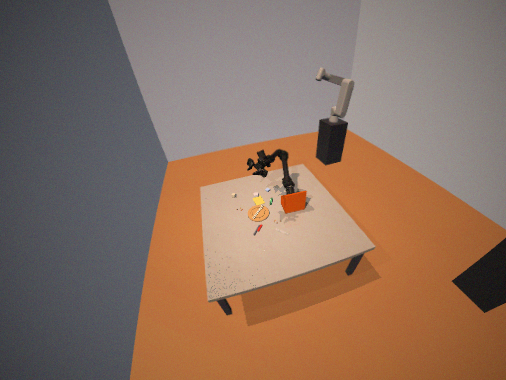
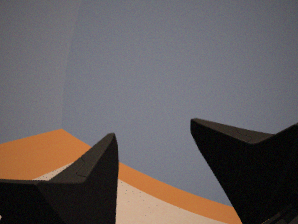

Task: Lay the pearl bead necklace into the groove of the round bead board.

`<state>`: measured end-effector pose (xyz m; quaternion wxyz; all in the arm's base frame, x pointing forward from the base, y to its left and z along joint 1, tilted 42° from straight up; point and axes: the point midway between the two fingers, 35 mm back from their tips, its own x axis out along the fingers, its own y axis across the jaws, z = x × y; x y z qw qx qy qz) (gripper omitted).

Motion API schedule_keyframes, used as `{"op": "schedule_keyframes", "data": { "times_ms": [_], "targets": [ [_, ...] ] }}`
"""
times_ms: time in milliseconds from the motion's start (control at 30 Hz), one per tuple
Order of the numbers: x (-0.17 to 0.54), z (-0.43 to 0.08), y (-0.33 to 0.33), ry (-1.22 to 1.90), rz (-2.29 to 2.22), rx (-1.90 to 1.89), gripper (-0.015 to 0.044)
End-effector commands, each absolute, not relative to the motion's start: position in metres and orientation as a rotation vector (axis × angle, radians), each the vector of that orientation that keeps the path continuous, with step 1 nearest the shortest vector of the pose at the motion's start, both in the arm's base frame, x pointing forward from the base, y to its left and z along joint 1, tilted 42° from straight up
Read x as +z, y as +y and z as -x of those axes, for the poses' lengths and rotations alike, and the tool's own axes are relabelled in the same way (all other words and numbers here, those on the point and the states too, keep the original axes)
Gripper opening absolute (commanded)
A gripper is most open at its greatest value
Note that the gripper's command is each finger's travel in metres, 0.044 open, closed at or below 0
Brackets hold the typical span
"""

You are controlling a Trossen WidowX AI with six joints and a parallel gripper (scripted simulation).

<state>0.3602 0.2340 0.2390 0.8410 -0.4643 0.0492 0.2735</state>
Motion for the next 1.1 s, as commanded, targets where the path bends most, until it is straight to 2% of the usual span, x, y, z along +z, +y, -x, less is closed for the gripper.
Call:
{"op": "schedule_keyframes", "data": {
  "times_ms": [0, 533, 1067],
  "targets": [
    [0.216, -0.372, 0.22, 0.202, 0.984, 0.55, 0.025],
    [0.132, -0.4, 0.147, 0.589, 1.025, 0.4, 0.025],
    [0.054, -0.396, 0.062, 0.994, 1.056, 0.242, 0.025]
  ]
}}
